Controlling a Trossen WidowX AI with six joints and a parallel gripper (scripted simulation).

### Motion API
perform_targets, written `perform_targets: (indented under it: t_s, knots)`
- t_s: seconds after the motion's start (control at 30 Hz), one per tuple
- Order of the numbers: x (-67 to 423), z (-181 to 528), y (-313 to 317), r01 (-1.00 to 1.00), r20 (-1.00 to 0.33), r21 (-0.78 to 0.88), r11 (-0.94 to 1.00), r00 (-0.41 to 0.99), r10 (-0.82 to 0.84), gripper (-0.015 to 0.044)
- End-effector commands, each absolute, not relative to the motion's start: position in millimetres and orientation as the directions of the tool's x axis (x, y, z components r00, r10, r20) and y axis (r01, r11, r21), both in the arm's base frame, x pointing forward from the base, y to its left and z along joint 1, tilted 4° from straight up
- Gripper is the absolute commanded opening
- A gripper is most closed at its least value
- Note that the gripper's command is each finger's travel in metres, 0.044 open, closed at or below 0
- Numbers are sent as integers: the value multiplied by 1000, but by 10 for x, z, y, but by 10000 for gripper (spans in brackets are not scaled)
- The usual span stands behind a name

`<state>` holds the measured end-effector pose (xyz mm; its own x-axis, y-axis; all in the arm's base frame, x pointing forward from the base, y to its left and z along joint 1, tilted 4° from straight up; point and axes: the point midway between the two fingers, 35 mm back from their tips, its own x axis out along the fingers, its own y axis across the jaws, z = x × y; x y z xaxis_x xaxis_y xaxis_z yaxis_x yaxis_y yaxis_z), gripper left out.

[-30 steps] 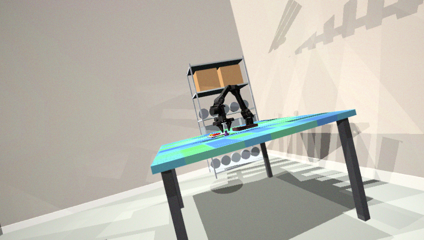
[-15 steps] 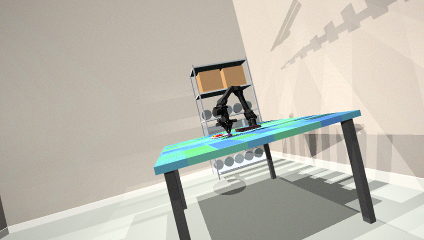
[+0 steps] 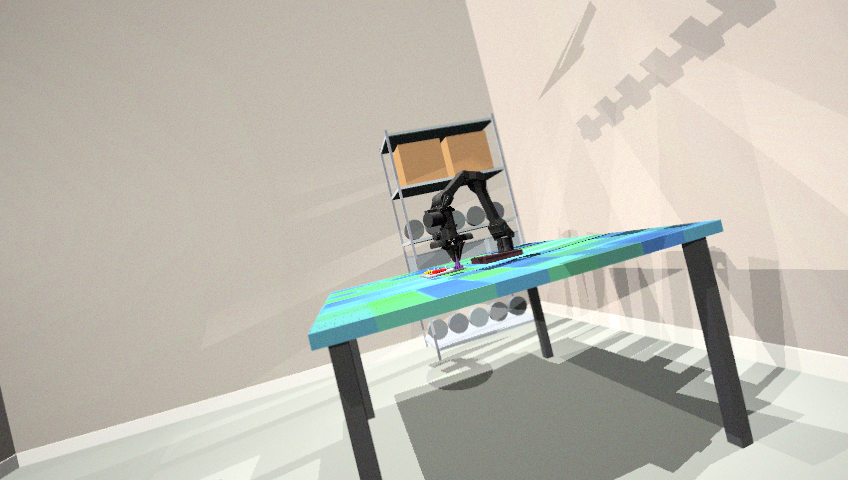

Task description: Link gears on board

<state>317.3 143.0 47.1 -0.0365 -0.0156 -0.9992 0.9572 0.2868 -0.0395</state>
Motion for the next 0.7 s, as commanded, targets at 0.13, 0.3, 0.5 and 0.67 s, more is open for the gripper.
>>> perform_targets:
  t_s: [0.13,0.3,0.5,0.67]
  knots:
    - [3201,674,1444,959,-1000,-29,283,-26,-14,0]
    - [3208,791,1450,959,-1000,-29,283,-26,-14,0]
    - [3209,932,1455,959,-1000,-29,283,-26,-14,0]
    - [3205,1050,1457,959,-1000,-29,283,-26,-14,0]
